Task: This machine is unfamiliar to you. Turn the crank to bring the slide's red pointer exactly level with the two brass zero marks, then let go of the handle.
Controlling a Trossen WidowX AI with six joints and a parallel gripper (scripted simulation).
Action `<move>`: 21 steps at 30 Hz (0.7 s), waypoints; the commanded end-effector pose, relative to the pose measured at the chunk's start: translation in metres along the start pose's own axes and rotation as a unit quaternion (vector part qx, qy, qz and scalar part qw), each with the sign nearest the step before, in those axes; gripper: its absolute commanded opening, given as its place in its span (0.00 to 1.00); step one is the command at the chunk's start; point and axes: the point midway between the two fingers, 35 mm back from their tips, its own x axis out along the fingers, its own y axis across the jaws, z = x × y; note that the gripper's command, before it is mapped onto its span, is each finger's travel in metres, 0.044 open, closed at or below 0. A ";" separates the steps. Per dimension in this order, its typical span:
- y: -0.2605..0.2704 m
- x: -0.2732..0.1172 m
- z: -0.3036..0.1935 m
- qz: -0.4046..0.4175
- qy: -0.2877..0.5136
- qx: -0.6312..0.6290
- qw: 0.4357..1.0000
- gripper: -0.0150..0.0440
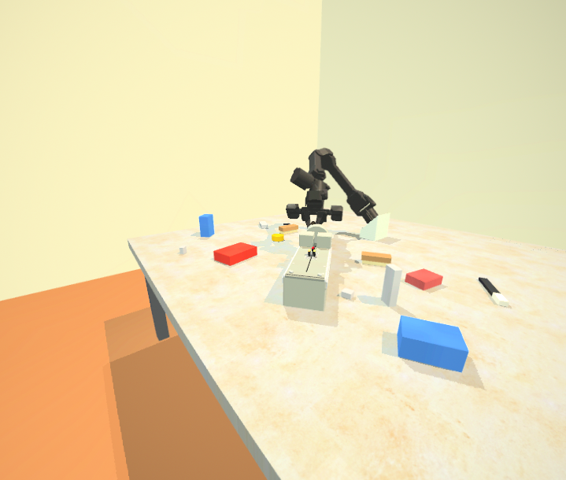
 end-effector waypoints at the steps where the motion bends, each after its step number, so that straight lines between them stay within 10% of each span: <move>1: 0.007 -0.005 0.005 0.003 -0.005 -0.004 1.000 0.25; 21: 0.021 -0.008 0.007 0.003 -0.005 -0.004 1.000 0.25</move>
